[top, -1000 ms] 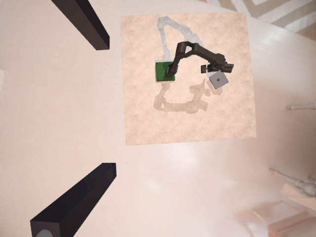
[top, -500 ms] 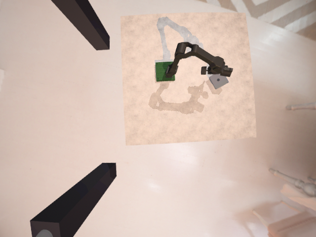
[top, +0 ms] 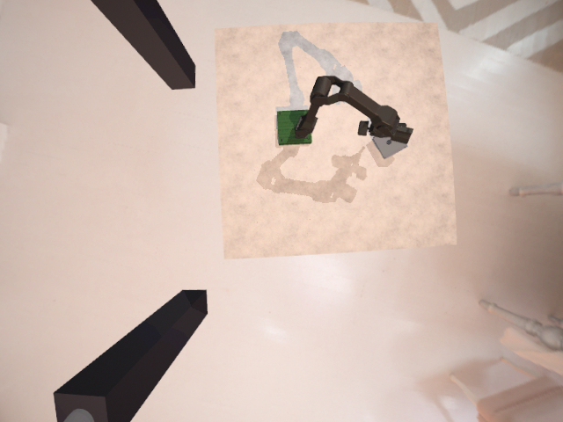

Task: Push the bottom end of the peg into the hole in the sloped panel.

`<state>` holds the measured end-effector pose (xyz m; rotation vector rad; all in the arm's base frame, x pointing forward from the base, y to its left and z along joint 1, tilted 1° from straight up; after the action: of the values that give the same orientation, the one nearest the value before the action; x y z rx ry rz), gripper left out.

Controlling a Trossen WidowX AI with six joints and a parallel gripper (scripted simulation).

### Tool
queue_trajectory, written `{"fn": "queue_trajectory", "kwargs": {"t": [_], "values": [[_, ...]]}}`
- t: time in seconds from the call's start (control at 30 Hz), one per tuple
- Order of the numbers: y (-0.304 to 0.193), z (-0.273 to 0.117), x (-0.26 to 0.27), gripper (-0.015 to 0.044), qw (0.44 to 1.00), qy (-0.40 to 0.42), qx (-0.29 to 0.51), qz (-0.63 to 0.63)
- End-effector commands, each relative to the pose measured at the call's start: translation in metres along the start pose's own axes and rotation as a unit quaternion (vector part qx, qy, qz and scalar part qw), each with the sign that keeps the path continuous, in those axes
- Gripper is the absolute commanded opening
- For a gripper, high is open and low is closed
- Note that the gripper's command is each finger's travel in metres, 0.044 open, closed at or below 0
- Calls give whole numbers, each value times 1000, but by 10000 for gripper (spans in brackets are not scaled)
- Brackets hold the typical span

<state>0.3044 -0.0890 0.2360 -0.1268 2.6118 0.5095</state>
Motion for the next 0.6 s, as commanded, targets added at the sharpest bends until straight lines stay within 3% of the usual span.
{"fn": "queue_trajectory", "kwargs": {"t": [0.0,0.57], "values": [[-4,-3,1,0,1000,-10,-2,15],[-24,-17,7,0,997,-45,-2,68]]}}
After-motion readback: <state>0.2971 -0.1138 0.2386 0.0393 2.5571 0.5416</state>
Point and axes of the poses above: the point midway between the two fingers, 35 mm back from their tips, its own z axis out along the fingers, its own x axis across the jaws, y = z × x, the point moved 9 cm from there along -z, back along the fingers, and after that the axes turned 14 degrees about -z, right-handed, at the moved point
